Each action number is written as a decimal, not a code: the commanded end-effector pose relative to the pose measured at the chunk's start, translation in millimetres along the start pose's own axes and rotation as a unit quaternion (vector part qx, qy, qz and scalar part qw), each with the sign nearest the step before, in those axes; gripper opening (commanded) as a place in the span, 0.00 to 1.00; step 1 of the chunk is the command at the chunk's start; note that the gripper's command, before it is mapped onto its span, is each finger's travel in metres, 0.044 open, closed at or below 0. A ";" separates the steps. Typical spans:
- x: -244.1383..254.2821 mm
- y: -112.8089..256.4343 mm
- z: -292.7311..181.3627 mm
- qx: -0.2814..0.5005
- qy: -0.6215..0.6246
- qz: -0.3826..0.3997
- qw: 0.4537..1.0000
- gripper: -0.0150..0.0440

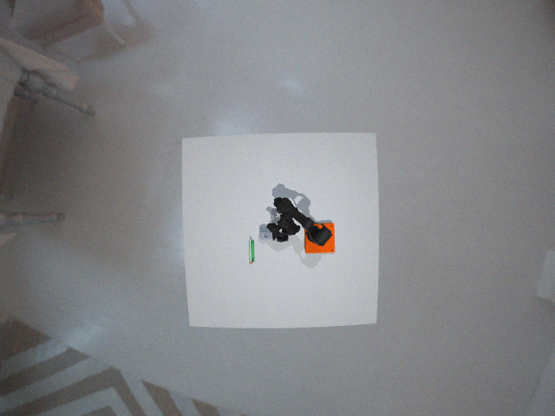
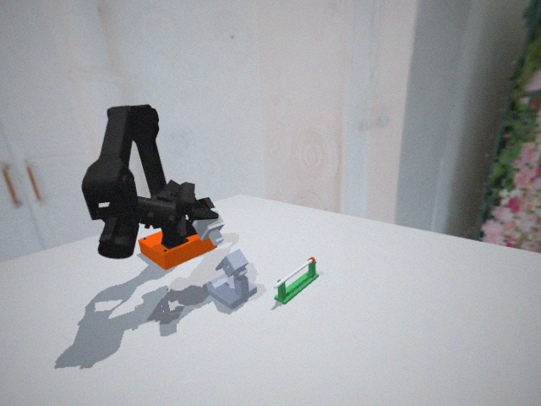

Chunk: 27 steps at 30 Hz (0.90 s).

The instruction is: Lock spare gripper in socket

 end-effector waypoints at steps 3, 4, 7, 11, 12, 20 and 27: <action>-0.9 -0.9 -0.1 0.001 0.011 -0.010 1.000 0.25; -1.4 -1.8 -1.3 0.000 0.011 -0.010 1.000 0.25; -3.2 -5.7 -7.1 -0.004 0.013 -0.009 1.000 0.25; -4.1 -8.4 -12.9 -0.007 0.014 -0.007 1.000 0.25; -4.2 -8.5 -13.8 -0.007 0.014 -0.007 1.000 0.25; -3.7 -12.9 -21.8 -0.008 0.015 -0.007 1.000 0.25; -2.9 -18.7 -30.1 -0.008 0.015 -0.007 1.000 0.25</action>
Point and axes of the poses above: the point midway between the two fingers, 35 mm back from their tips, its own y axis back along the fingers, its own x axis across the jaws, z = x × y, the point moved 9 cm from there along y, back along the fingers, and after that the axes turned 4 degrees about y, right-handed, at the moved point
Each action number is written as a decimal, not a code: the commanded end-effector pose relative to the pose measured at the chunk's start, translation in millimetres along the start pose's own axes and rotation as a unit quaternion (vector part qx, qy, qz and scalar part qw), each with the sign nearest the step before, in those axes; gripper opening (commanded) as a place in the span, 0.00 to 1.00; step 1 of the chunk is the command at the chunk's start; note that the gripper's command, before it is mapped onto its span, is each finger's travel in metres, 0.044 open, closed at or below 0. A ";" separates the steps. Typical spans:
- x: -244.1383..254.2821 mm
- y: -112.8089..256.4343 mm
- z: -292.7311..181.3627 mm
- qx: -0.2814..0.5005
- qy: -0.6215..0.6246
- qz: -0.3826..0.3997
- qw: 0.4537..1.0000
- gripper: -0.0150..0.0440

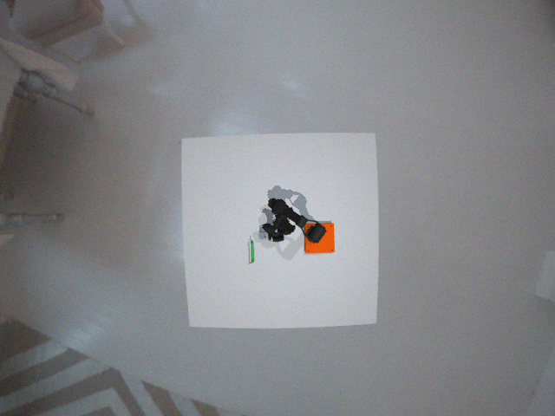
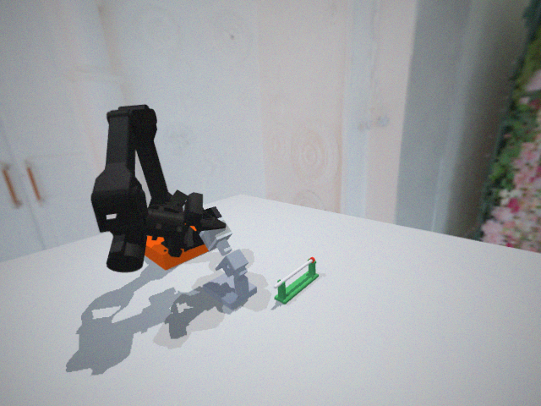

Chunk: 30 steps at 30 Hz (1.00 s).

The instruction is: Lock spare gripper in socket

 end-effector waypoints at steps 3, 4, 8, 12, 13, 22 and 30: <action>-2.0 -3.2 -6.8 0.001 0.002 -0.007 1.000 0.25; -2.0 -3.8 -8.0 0.001 0.002 -0.007 1.000 0.25; -2.0 -6.6 -12.8 0.001 0.002 -0.007 1.000 0.25; -1.7 -9.5 -17.6 0.001 0.002 -0.007 1.000 0.25; -1.6 -10.2 -18.8 0.001 0.002 -0.007 1.000 0.25; -1.1 -16.6 -29.6 0.001 0.002 -0.007 1.000 0.25; -0.9 -20.4 -36.0 0.001 0.002 -0.007 1.000 0.25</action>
Point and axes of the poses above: the point midway between the two fingers, 35 mm back from their tips, its own y axis back along the fingers, its own x axis across the jaws, z = x × y, the point moved 9 cm from there along y, back along the fingers, and after that the axes turned 4 degrees about y, right-handed, at the moved point
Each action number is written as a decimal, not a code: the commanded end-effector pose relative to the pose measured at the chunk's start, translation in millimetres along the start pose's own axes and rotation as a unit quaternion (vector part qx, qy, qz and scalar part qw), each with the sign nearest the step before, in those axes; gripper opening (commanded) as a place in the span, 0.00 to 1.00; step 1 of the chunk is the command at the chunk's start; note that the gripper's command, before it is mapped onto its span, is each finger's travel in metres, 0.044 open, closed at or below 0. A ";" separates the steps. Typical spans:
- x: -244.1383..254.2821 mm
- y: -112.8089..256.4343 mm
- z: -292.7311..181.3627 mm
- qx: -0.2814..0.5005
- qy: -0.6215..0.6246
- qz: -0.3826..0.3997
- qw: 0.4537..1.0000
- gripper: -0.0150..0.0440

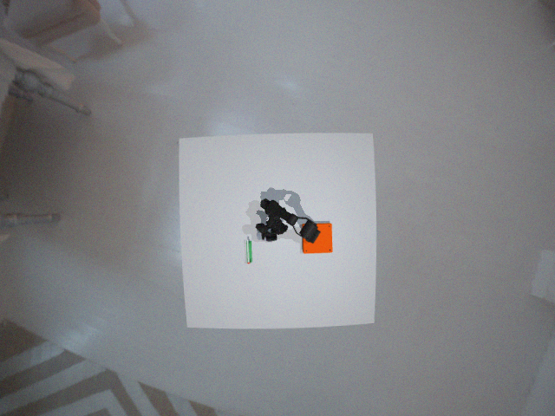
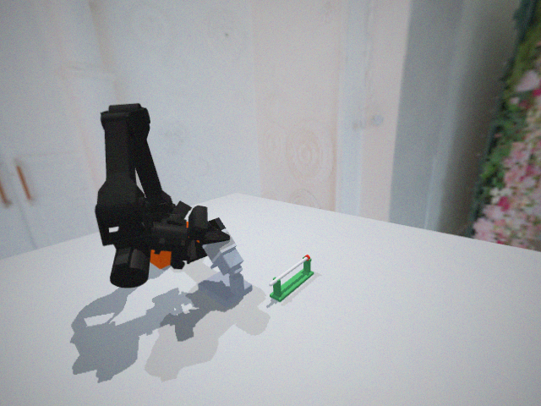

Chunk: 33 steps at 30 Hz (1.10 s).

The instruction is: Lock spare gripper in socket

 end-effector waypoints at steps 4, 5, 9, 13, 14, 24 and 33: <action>0.0 0.0 -0.1 0.000 0.000 0.000 1.000 0.25; 0.0 0.0 -0.1 0.000 0.000 0.000 1.000 0.25; 0.0 0.0 -0.1 0.000 0.000 0.000 1.000 0.25; 0.0 0.0 -0.1 0.000 0.000 0.000 1.000 0.34; 0.0 0.0 -0.1 0.000 0.000 0.000 1.000 0.39; 0.0 0.0 -0.1 0.000 0.000 0.000 1.000 0.83; -0.2 3.0 5.2 0.000 -0.001 0.000 1.000 1.00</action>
Point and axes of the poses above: the point midway between the two fingers, 35 mm back from their tips, its own y axis back along the fingers, its own x axis across the jaws, z = x × y, the point moved 9 cm from there along y, back along the fingers, and after that the axes turned 4 degrees about y, right-handed, at the moved point
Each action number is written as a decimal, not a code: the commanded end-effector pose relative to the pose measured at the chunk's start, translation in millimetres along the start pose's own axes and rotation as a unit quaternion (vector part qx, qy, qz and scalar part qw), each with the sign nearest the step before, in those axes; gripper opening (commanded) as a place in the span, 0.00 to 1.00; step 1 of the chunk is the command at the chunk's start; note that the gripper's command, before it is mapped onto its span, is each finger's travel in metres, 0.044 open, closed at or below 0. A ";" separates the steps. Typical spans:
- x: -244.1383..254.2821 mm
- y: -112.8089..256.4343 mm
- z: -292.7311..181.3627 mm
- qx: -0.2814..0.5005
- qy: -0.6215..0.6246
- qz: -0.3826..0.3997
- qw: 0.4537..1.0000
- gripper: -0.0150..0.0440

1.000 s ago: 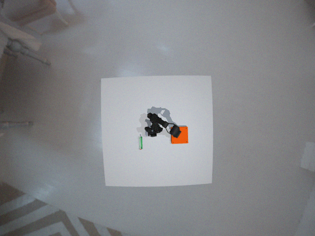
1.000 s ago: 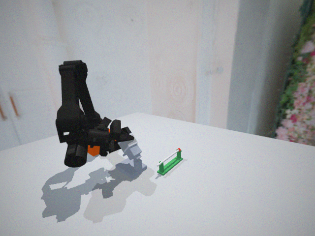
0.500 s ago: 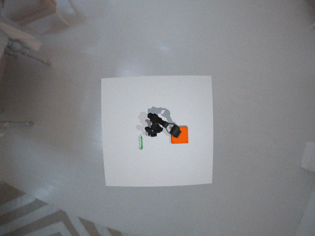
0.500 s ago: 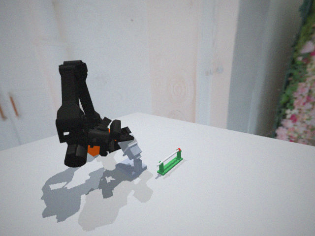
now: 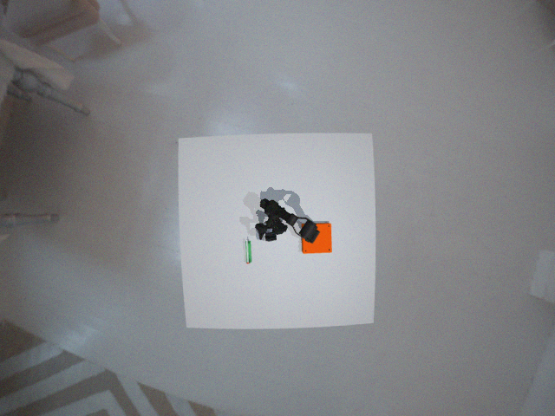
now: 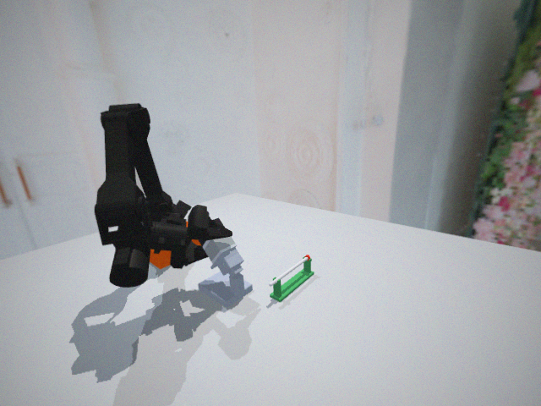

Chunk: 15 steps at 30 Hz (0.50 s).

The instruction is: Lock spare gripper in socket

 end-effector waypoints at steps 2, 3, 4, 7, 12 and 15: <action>-0.3 4.7 8.1 0.000 0.000 0.001 1.000 1.00; -0.6 6.2 10.6 0.000 0.000 0.000 1.000 1.00; -1.0 7.7 12.9 0.000 -0.001 0.000 1.000 1.00; -2.0 12.0 19.4 0.000 -0.001 -0.002 1.000 1.00; -3.7 19.3 30.1 0.001 -0.002 -0.004 1.000 1.00; -4.6 23.6 36.6 0.001 -0.002 -0.005 1.000 1.00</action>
Point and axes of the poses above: the point midway between the two fingers, 35 mm back from their tips, its own y axis back along the fingers, its own x axis across the jaws, z = x × y, the point moved 9 cm from there along y, back along the fingers, and after that the axes turned 4 degrees about y, right-handed, at the moved point
